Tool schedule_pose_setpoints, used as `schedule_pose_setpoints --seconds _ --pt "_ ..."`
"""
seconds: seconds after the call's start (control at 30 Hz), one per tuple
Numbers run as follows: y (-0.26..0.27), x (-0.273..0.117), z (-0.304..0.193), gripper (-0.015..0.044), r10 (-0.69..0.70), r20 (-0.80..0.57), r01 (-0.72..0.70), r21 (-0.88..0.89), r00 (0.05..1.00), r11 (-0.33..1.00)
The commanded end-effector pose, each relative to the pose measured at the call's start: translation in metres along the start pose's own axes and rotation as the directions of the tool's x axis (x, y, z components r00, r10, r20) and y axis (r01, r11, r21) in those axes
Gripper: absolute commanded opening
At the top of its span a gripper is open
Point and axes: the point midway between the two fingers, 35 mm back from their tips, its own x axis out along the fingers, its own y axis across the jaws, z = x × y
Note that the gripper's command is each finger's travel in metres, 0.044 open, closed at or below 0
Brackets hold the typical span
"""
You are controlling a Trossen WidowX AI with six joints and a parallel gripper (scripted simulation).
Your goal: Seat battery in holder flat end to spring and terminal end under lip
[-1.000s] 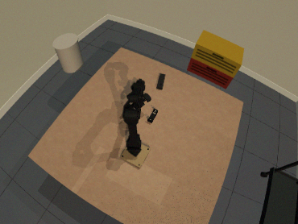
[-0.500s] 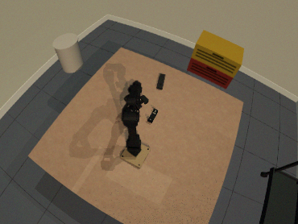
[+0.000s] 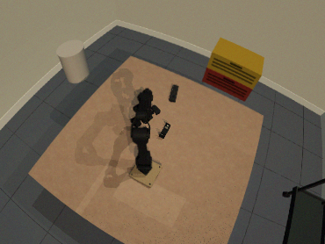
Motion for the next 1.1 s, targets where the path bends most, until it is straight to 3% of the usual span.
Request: schedule_pose_setpoints --seconds 0.0,0.47,0.53,0.63,0.8,0.93,1.07 --pt "0.001 -0.032 -0.001 0.0 -0.01 0.016 0.01 -0.004 1.0 1.0" --pt "0.001 -0.04 -0.002 0.0 -0.013 0.014 0.013 0.003 1.0 1.0" --pt "0.002 -0.038 -0.001 0.0053 -0.013 0.014 0.012 0.063 1.0 0.998" --pt "0.006 -0.026 0.0 0.0131 -0.012 0.015 0.007 0.319 1.0 0.948" --pt "0.013 -0.006 0.001 0.025 -0.01 0.016 -0.004 0.71 1.0 0.704" --pt "0.019 0.011 0.001 0.025 -0.009 0.017 -0.012 0.917 1.0 0.399" --pt "0.026 0.026 0.0 0.025 -0.007 0.018 -0.017 0.998 1.0 0.055"
